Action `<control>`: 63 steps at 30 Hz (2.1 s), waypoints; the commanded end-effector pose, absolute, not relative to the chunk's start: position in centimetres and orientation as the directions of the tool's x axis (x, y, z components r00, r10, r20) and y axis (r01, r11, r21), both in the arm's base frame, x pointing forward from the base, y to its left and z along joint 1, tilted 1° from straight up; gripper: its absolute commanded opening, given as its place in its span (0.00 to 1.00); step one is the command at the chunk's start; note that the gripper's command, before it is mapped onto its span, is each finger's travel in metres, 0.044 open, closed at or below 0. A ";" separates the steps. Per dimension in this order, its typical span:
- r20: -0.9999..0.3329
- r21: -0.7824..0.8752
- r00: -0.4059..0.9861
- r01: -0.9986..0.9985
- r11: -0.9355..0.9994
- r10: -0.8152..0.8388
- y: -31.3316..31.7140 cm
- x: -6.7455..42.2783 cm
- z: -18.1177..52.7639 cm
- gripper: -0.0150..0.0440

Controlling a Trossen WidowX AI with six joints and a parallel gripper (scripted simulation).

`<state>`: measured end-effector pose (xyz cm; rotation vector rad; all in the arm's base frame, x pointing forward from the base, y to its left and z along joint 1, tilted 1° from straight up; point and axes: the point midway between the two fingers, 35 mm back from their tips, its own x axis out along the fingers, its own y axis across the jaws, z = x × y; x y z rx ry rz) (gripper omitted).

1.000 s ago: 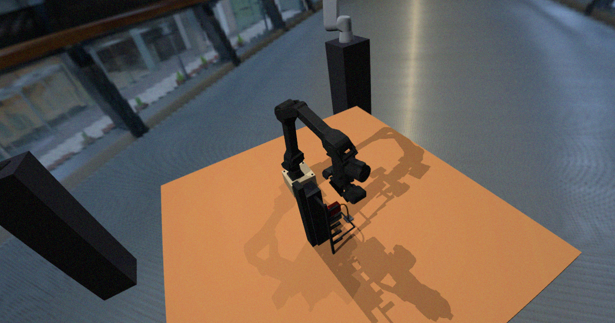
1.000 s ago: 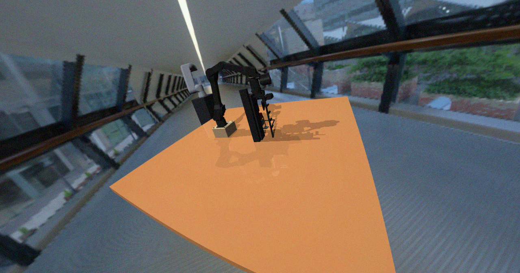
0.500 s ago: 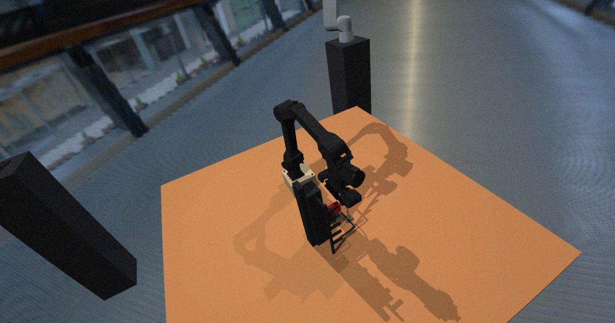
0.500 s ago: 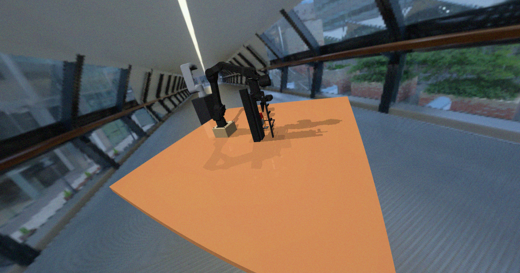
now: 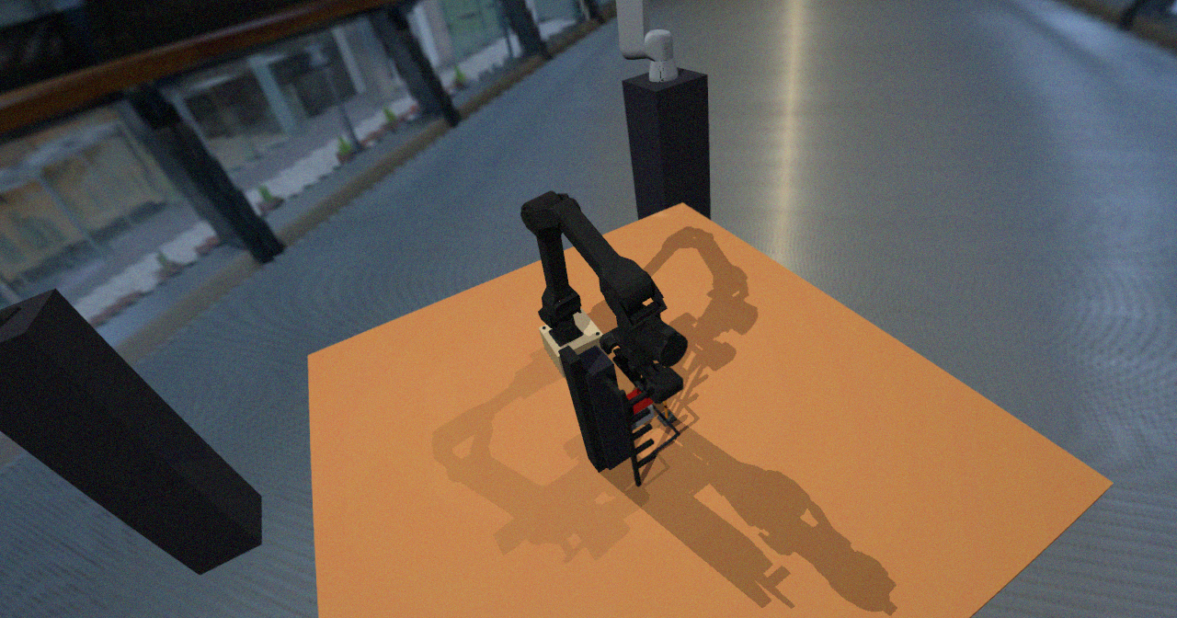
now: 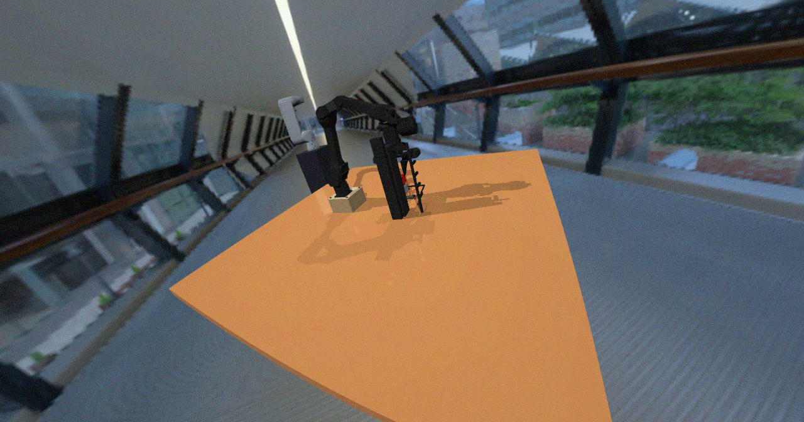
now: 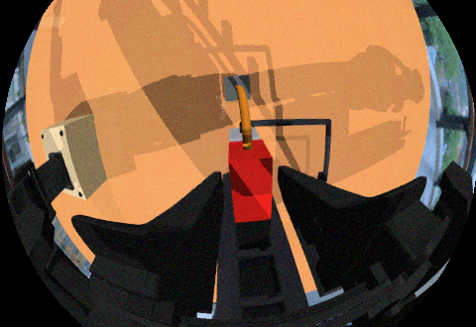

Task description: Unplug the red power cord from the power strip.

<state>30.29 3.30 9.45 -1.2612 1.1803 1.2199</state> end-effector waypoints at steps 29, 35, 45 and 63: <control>-0.999 -0.030 0.031 -0.999 -0.045 -0.010 3.9 30.4 8.7 0.25; -0.999 -0.030 0.030 -0.999 -0.045 -0.010 4.9 30.4 8.7 0.25; -1.000 -0.029 0.030 -0.999 -0.046 -0.010 6.5 30.4 8.7 0.25; -1.000 -0.029 0.029 -0.998 -0.048 -0.012 7.4 30.0 8.6 0.43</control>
